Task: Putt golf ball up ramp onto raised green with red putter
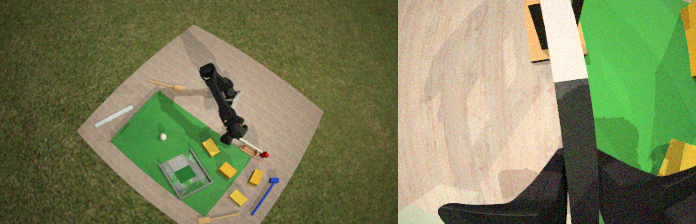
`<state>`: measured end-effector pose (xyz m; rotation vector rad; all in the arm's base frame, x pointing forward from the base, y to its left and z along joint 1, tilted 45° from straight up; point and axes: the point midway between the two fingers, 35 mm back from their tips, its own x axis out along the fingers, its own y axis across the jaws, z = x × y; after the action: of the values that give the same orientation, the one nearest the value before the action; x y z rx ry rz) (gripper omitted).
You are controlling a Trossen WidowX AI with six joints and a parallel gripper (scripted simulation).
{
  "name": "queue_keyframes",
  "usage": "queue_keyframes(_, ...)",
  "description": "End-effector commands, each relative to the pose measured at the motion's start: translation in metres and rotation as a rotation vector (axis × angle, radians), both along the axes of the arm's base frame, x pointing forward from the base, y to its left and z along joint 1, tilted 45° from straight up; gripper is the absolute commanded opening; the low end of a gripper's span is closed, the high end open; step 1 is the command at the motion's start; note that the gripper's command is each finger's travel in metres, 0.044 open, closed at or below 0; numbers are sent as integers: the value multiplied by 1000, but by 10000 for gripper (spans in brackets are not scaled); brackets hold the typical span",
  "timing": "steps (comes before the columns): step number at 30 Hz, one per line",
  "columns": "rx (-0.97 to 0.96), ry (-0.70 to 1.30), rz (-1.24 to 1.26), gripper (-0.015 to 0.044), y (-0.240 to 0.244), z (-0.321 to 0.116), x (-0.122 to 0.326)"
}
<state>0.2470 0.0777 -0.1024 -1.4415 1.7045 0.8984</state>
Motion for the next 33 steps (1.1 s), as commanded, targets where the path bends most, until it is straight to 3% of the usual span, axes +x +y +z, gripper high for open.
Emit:
queue_keyframes(1, 21, -14, 1, 0, 23, 18, 9)
queue_keyframes(11, 21, -12, 1, 0, 63, 63, 12)
queue_keyframes(17, 8, -9, 4, 0, 57, 58, 11)
queue_keyframes(33, -130, -377, -561, 0, -5, 134, 34)
